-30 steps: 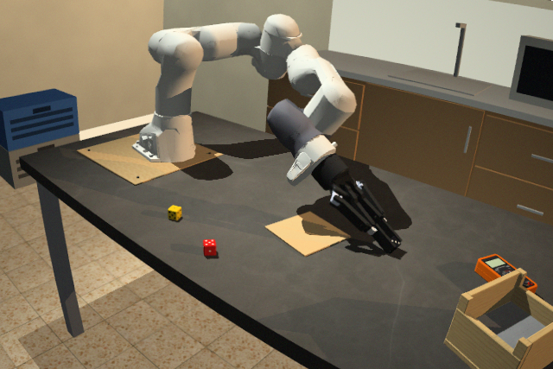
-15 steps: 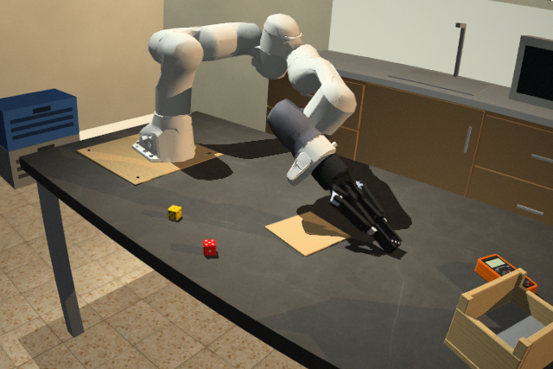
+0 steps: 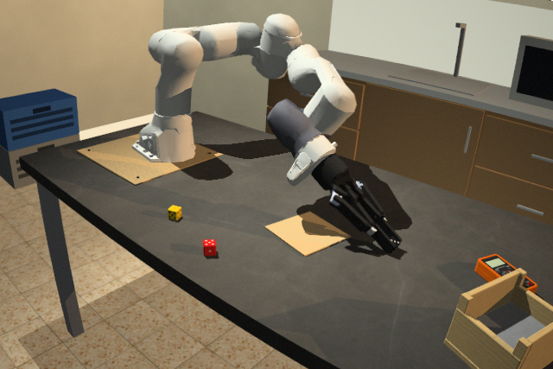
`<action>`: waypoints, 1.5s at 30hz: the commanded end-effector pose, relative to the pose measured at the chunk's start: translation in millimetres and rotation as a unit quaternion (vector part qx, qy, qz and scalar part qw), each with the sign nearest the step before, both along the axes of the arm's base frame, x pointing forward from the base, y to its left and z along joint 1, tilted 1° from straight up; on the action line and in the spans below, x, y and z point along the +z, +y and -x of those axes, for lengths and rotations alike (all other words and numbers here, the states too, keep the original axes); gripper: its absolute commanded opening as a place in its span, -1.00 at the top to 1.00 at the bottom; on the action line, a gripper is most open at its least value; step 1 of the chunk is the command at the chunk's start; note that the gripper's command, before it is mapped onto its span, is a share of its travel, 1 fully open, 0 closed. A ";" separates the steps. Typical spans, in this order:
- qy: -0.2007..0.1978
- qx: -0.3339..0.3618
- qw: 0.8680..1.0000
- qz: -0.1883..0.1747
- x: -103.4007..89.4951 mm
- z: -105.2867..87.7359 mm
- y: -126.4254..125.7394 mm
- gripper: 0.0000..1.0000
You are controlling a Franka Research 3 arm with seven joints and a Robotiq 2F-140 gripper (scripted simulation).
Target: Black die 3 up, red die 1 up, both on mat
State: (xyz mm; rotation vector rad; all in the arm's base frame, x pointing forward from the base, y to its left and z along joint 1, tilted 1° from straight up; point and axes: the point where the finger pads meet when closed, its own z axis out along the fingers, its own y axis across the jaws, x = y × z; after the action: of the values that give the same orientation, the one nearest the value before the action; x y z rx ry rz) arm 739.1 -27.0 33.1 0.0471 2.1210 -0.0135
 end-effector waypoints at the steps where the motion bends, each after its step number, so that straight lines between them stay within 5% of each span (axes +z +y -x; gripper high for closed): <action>1: -0.035 0.001 0.999 0.003 -0.2 -0.1 -0.3 0.49; 10: -0.035 0.001 0.999 0.003 -0.2 -0.1 -0.3 0.36; 45: -0.035 0.001 0.999 0.003 -0.2 -0.1 -0.3 0.36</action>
State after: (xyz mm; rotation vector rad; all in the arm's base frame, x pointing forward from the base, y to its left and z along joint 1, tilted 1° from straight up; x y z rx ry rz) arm 739.2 -26.9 33.2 0.0463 2.1209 -0.0134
